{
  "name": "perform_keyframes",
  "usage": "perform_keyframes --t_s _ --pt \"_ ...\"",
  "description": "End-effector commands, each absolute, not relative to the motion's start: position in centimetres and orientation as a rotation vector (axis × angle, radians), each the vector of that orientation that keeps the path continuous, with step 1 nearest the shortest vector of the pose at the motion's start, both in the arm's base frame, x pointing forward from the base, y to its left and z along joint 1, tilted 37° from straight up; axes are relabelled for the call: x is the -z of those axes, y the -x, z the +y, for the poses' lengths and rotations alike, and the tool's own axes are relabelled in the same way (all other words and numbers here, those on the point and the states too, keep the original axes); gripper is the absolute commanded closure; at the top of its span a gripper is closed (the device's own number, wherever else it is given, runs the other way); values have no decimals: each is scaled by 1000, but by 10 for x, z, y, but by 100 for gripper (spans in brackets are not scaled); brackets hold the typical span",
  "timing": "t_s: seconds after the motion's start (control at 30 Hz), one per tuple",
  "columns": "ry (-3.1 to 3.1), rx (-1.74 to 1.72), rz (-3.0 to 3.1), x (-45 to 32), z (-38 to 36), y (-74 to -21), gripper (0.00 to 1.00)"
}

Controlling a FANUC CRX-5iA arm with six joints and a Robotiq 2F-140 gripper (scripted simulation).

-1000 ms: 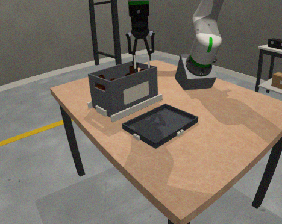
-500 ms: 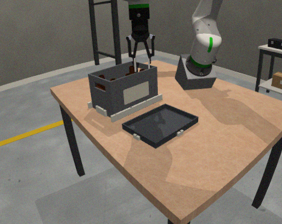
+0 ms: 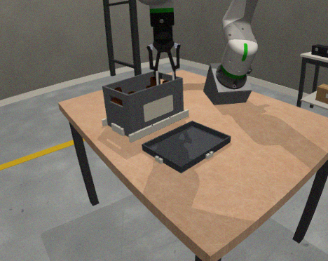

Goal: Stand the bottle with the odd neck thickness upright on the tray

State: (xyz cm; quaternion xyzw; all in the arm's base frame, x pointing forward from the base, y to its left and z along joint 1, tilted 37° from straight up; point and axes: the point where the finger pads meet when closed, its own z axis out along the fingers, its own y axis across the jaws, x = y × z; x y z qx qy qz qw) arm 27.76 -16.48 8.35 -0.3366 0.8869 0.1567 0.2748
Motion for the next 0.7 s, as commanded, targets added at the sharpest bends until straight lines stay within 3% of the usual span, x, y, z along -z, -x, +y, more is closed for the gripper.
perform_keyframes --t_s 0.0,0.67 --pt "905 -420 2385 -83 -165 -278 56" --pt "905 -420 2385 -81 -164 -279 56"
